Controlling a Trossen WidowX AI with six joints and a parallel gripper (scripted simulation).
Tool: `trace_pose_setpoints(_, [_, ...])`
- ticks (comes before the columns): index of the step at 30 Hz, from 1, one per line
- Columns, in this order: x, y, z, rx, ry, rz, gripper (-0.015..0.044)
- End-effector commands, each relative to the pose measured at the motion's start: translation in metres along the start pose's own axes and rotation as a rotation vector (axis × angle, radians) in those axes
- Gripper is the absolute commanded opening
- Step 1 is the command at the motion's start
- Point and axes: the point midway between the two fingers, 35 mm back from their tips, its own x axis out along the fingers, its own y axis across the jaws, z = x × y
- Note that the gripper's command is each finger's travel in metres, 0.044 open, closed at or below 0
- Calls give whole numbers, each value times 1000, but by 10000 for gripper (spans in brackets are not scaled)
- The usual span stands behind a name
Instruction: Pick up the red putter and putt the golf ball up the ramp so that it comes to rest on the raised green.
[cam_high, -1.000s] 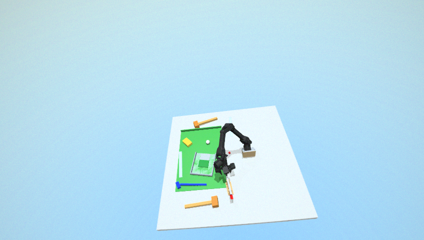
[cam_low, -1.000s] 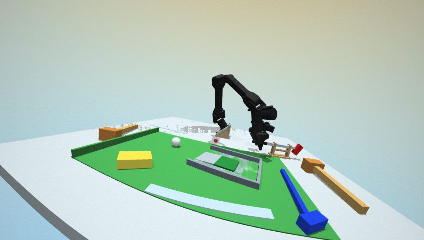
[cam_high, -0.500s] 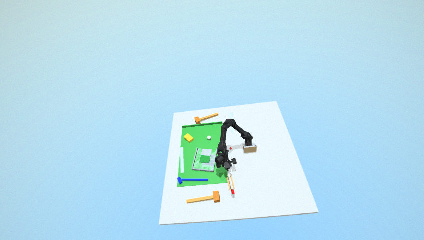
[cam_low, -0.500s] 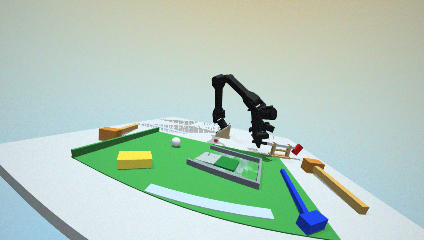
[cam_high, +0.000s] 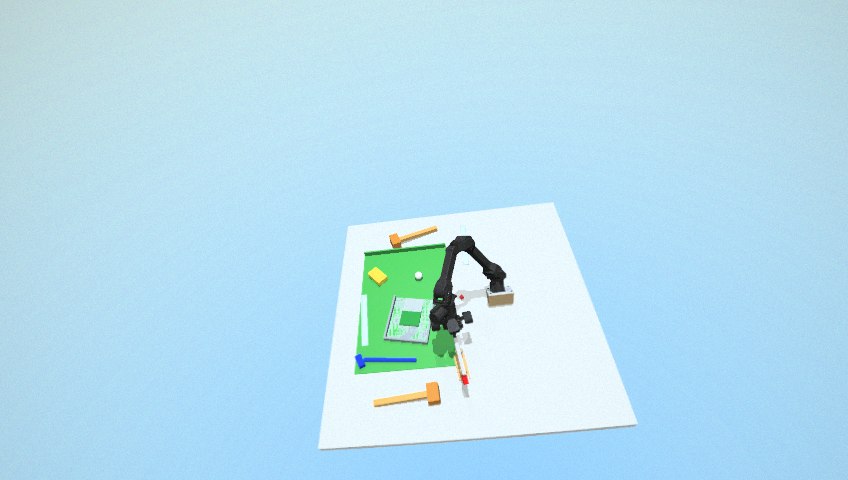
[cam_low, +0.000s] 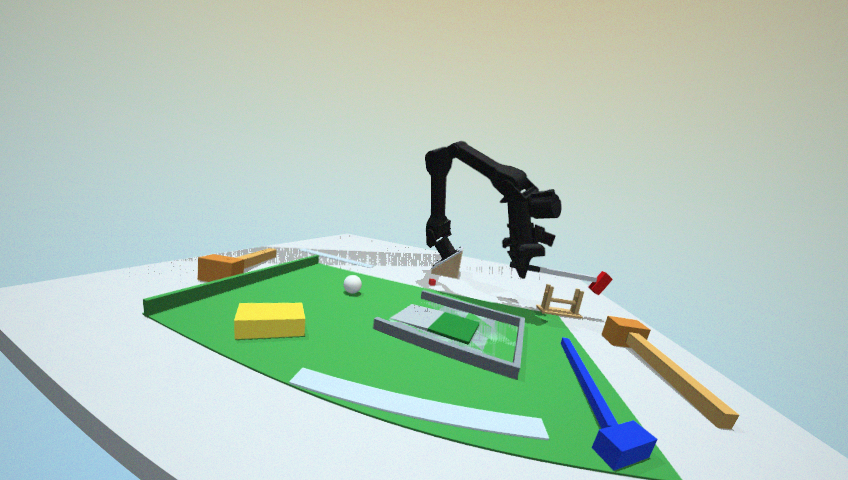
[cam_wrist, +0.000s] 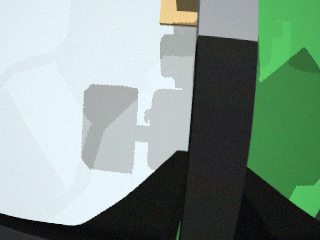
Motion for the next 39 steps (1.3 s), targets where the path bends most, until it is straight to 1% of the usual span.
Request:
trace_pose_setpoints(1, [-24, 1, 7, 6, -12, 0, 0])
trace_pose_setpoints(5, [-45, 3, 11, 5, -12, 1, 0])
trace_pose_setpoints(8, [-39, 0, 5, 17, -5, -7, 0])
trace_pose_setpoints(24, [-88, -20, -95, 458, 18, -57, 0])
trace_pose_setpoints(39, [-115, -7, -179, 788, 34, -97, 0])
